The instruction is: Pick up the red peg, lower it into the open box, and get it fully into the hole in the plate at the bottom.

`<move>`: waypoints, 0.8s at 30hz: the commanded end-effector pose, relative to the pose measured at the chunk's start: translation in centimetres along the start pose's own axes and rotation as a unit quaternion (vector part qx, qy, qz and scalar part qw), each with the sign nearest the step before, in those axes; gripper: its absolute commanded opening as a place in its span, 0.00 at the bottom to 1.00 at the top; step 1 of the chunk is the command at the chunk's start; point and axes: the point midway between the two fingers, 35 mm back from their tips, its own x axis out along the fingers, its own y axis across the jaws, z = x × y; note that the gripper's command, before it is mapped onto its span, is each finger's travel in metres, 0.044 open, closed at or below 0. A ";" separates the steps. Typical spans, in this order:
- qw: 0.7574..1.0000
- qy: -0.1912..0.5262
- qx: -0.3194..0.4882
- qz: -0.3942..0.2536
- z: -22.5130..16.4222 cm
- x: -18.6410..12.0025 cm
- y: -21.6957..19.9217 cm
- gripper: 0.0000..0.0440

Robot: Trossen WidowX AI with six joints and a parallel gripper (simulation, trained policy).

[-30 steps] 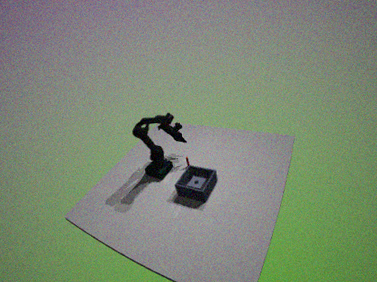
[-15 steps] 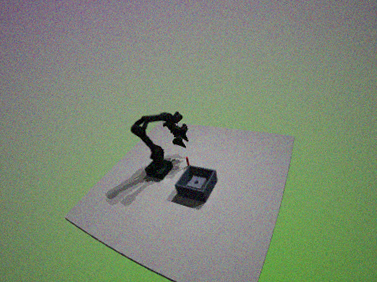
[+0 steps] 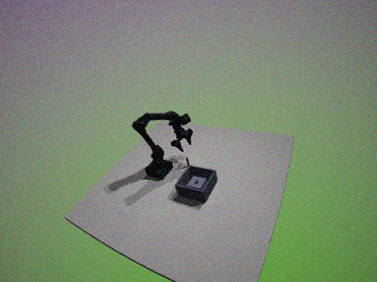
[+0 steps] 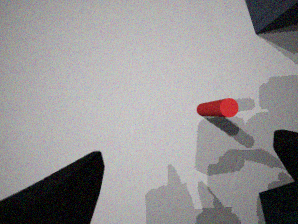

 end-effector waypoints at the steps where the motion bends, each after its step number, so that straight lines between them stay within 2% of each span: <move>1: 0.998 0.032 0.055 -0.021 0.3 0.6 -0.6 1.00; 12: 0.972 0.109 0.199 -0.068 1.1 2.5 -2.2 1.00; 24: 0.949 0.145 0.265 -0.090 1.2 5.1 -2.8 1.00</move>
